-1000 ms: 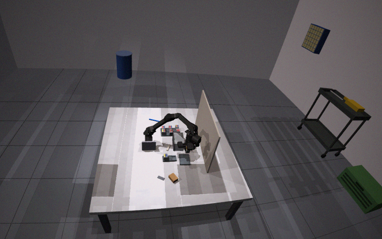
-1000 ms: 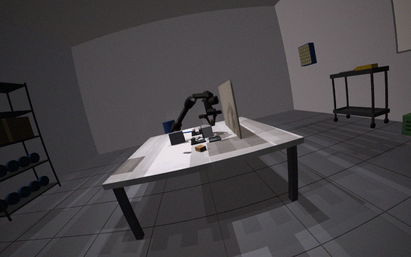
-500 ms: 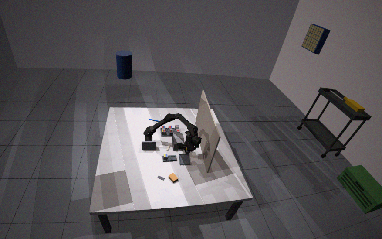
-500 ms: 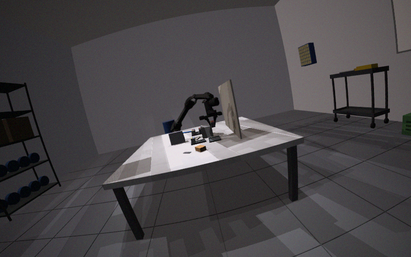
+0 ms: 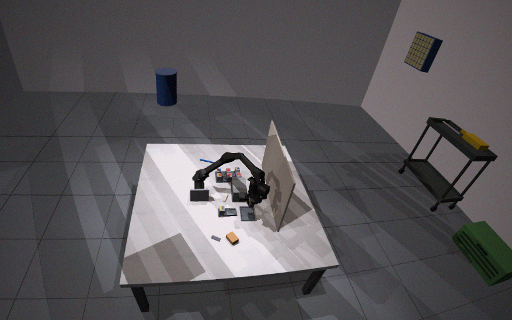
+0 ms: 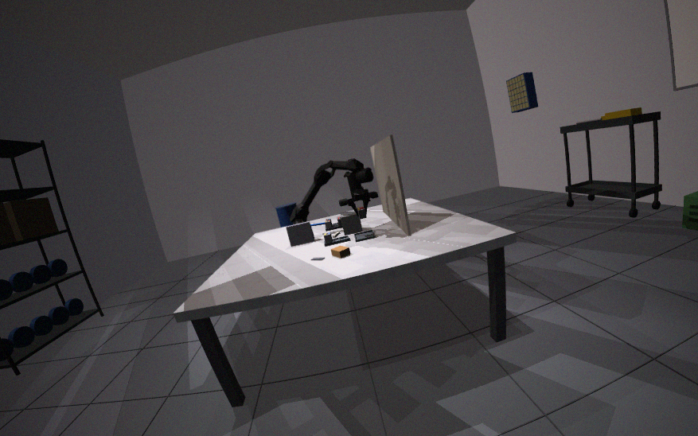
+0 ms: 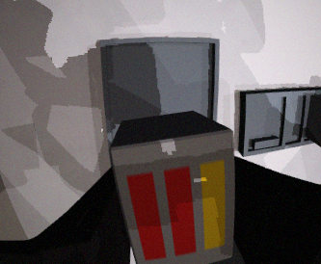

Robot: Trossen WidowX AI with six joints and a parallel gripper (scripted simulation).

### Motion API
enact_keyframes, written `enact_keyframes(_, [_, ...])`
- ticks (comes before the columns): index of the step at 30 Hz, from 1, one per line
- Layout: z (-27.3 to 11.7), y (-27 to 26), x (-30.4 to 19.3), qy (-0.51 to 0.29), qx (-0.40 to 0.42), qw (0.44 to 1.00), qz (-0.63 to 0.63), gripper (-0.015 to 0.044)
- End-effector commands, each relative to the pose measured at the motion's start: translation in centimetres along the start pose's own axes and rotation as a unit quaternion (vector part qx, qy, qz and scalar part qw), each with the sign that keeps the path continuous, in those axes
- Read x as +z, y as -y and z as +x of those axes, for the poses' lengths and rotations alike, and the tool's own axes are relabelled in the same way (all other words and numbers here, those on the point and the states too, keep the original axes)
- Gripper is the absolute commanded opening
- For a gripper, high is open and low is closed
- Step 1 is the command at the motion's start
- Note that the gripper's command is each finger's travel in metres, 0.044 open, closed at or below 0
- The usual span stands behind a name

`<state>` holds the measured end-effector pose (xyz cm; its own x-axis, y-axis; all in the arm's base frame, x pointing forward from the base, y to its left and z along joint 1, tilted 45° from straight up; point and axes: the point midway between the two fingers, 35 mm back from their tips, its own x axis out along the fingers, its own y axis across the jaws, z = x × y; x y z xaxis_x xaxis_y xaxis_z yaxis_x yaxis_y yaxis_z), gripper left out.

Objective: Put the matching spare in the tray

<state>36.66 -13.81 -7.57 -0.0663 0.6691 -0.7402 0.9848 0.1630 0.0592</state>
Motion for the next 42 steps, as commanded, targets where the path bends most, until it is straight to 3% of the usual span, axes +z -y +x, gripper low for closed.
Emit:
enact_keyframes(1, [0.6, 0.1, -0.1, -0.005, -0.001, 1.0, 0.004, 0.0])
enact_keyframes(42, [3.9, 0.2, -0.3, -0.009, -0.004, 1.0, 0.003, 0.0])
